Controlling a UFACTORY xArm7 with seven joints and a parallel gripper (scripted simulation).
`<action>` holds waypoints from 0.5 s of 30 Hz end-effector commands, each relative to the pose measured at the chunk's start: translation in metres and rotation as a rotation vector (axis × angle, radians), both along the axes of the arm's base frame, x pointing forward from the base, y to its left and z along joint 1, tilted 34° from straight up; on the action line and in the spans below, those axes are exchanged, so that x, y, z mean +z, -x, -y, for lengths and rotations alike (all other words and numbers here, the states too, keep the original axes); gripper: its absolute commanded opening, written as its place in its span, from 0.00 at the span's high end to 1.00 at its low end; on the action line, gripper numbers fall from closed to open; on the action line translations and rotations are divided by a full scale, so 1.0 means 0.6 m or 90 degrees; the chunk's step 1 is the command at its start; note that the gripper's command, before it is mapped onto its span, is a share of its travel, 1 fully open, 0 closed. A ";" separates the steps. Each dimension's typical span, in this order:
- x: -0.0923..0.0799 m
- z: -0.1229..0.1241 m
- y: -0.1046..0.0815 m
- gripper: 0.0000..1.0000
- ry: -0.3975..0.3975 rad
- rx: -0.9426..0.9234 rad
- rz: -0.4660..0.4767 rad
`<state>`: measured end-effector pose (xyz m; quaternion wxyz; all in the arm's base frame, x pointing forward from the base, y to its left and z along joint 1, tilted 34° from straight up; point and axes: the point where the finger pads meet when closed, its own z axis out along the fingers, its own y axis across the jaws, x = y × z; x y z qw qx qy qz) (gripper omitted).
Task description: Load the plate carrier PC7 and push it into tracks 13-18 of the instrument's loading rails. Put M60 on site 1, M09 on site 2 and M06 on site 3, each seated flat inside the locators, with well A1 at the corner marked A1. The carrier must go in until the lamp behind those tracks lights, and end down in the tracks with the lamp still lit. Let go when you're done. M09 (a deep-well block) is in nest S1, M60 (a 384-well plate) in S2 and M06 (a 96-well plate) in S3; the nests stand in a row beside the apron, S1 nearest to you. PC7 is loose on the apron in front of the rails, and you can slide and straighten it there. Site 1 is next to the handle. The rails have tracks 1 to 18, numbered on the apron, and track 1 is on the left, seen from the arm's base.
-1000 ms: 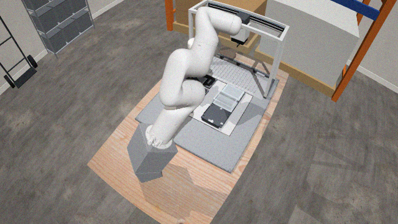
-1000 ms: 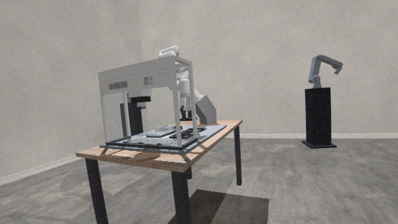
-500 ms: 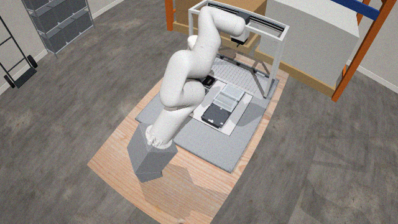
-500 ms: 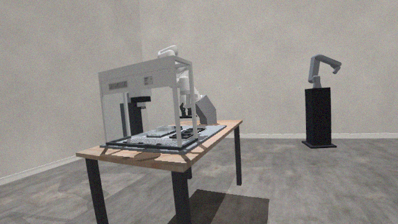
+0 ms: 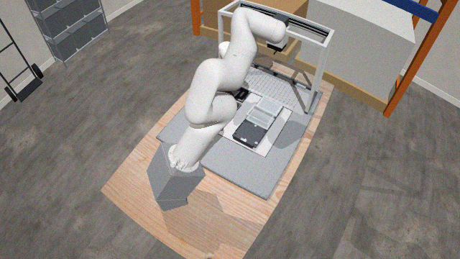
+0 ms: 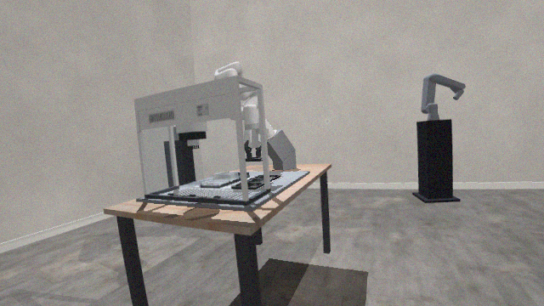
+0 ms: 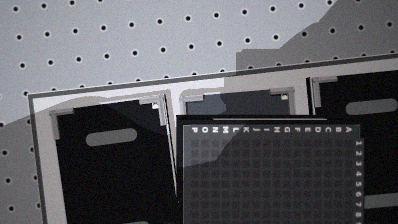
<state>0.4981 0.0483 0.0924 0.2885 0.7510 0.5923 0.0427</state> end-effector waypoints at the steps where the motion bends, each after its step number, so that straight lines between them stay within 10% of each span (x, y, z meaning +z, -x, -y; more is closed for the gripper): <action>1: 0.007 0.036 0.025 1.00 -0.047 -0.093 0.051; 15: 0.017 0.119 0.080 1.00 -0.151 -0.304 0.148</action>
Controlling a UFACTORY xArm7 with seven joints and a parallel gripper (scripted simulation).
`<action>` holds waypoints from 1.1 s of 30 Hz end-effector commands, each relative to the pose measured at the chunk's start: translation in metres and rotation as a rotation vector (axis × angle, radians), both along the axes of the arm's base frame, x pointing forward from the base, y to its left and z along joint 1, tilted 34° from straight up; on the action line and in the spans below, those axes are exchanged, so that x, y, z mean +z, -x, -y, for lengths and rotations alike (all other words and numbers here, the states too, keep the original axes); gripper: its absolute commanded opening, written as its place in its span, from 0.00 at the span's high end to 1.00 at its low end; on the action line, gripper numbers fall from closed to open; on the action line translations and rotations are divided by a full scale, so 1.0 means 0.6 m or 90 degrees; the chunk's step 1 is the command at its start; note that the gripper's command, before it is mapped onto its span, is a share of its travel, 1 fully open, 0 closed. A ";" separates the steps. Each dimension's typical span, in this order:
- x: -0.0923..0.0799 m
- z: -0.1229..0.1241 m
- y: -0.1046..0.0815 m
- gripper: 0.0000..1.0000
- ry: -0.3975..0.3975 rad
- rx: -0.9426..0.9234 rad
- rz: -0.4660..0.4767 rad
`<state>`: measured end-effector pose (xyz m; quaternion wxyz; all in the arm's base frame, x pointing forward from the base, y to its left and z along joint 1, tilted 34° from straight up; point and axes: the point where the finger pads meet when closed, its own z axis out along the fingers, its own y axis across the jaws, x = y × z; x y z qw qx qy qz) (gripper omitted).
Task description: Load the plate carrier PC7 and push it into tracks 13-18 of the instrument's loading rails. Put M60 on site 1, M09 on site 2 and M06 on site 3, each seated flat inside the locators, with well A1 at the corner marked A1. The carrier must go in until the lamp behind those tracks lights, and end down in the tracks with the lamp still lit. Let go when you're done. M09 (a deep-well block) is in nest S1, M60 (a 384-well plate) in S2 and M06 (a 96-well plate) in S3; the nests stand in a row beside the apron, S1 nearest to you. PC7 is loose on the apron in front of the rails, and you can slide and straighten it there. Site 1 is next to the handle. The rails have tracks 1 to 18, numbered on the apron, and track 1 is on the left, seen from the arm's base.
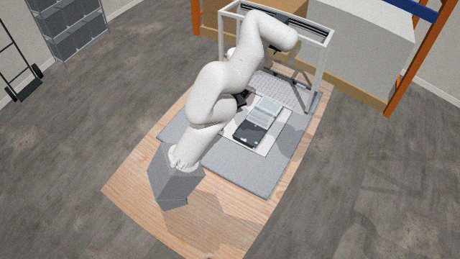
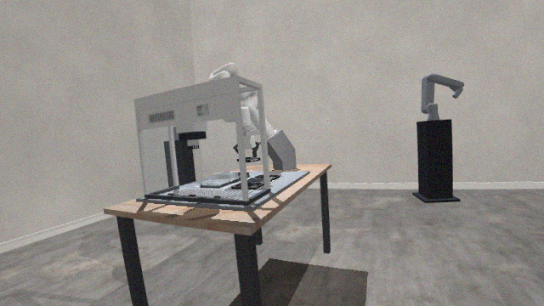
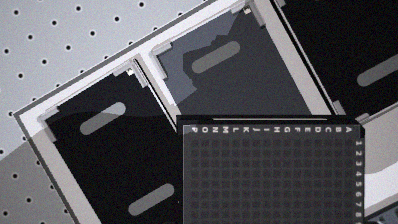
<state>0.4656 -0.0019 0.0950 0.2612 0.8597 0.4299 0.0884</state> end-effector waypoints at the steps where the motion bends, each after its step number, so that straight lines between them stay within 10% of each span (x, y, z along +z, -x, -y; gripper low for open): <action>1: 0.013 0.042 0.031 1.00 -0.042 -0.105 0.077; 33: 0.033 0.208 0.142 1.00 -0.263 -0.571 0.285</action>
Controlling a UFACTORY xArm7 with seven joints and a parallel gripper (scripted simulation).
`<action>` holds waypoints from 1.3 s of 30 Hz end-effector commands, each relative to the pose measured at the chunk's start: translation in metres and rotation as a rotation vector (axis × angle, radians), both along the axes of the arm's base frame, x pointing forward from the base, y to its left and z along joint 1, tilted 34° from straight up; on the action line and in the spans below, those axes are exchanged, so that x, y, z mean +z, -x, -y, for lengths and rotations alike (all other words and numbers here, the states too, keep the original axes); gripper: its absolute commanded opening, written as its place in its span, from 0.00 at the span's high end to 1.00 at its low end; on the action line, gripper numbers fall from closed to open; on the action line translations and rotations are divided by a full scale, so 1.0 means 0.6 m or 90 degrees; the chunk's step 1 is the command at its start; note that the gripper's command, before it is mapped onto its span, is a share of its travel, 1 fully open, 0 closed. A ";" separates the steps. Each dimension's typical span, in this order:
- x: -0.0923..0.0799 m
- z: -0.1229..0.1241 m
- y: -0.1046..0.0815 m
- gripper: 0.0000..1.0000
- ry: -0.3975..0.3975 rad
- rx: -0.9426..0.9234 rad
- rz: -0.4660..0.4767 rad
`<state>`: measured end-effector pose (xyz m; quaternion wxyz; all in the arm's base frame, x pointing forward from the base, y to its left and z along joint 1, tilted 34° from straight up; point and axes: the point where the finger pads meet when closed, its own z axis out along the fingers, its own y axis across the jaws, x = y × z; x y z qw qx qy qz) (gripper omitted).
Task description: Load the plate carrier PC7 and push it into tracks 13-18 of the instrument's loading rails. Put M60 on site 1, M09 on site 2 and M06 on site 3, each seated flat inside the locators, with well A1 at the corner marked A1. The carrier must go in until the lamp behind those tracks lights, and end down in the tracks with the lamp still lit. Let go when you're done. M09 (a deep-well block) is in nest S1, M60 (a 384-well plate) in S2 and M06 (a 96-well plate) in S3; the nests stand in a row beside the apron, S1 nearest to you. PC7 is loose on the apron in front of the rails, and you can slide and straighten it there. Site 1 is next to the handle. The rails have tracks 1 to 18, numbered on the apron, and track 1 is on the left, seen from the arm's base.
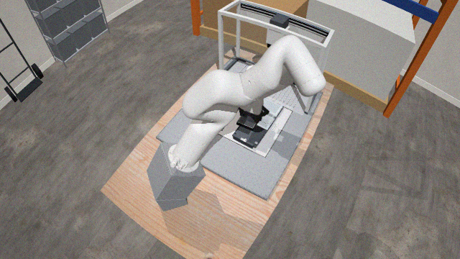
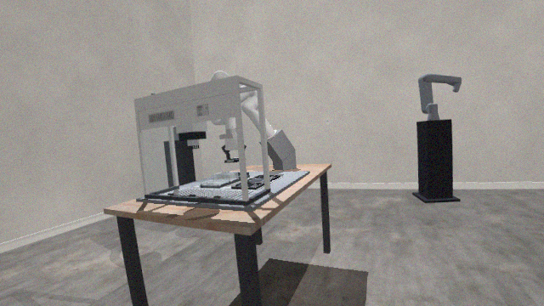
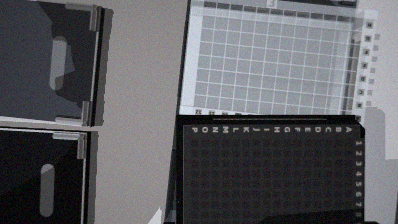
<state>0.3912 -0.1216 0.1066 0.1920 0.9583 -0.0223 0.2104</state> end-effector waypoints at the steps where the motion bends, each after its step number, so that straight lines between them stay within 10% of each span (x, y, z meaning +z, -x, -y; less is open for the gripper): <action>1: 0.014 0.009 0.018 1.00 -0.021 -0.053 0.040; 10: 0.014 0.009 0.018 1.00 -0.021 -0.053 0.040; 39: 0.014 0.009 0.018 1.00 -0.254 -0.530 0.257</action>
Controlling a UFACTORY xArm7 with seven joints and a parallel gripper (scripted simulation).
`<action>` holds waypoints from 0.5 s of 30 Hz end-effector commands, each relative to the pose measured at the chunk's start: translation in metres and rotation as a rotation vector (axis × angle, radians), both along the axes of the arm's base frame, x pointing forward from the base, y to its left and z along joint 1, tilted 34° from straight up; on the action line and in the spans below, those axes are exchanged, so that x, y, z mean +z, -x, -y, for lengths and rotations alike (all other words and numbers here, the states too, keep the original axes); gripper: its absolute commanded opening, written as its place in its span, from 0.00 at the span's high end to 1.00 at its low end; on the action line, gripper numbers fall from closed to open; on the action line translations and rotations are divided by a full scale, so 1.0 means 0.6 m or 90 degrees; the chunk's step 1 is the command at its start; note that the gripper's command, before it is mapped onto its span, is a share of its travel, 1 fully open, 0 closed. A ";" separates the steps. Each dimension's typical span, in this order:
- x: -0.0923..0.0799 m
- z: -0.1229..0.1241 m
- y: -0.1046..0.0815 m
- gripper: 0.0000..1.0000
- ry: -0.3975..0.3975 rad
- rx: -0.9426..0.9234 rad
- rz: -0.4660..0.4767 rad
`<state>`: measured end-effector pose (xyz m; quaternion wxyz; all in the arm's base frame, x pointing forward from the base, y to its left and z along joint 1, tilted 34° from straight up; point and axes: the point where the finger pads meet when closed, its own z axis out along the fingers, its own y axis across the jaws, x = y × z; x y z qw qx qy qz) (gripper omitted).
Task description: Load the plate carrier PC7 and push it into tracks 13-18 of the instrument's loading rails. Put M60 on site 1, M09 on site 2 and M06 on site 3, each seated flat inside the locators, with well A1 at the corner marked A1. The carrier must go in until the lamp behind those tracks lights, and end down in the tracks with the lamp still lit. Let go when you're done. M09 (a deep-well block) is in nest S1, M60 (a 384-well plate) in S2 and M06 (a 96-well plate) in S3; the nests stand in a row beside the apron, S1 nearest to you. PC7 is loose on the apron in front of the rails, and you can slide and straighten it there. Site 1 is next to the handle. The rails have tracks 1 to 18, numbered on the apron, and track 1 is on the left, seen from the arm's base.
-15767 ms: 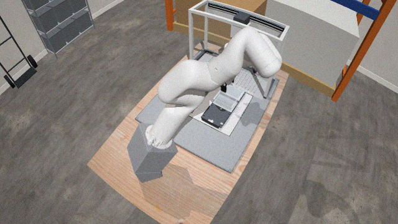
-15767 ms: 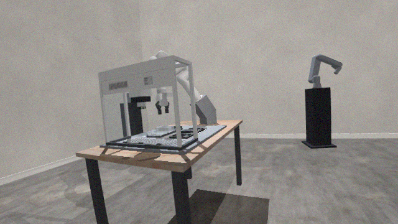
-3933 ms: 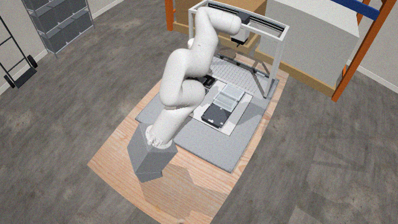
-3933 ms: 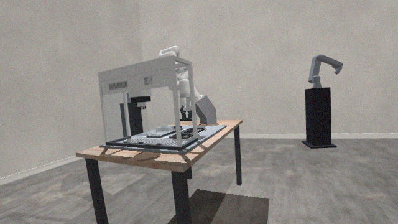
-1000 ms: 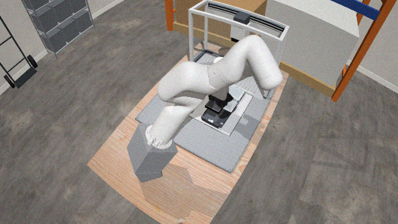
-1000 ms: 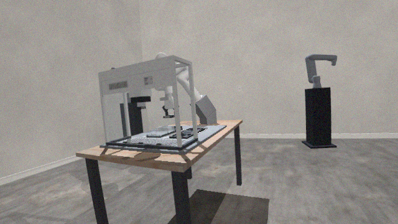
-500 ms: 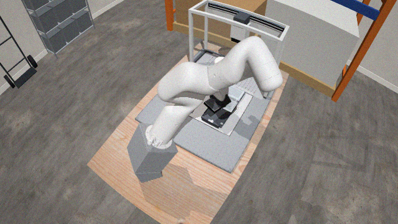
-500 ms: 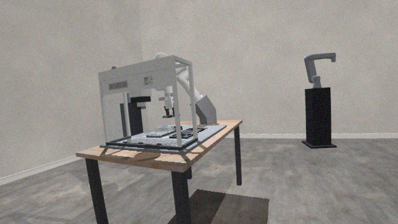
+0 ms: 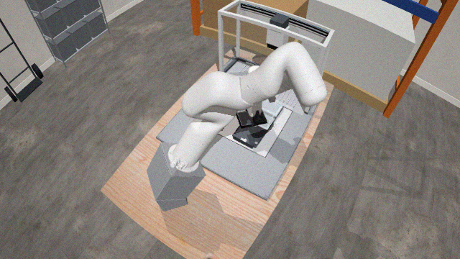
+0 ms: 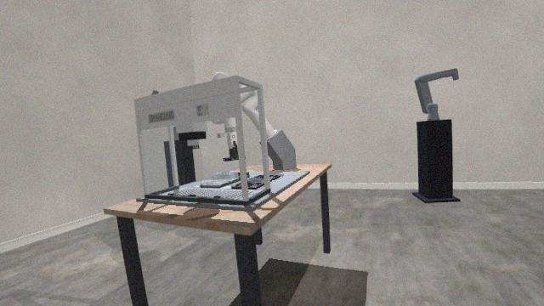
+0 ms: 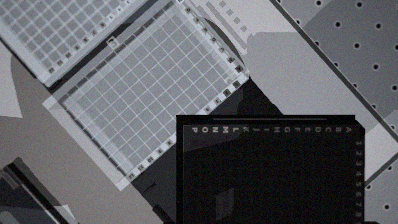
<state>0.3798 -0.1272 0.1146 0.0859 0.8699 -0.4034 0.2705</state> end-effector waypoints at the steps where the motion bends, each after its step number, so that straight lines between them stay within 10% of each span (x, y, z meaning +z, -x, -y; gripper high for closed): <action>1: 0.001 -0.001 -0.001 1.00 -0.035 -0.097 0.055; 15: 0.001 -0.001 -0.001 1.00 -0.148 -0.326 0.158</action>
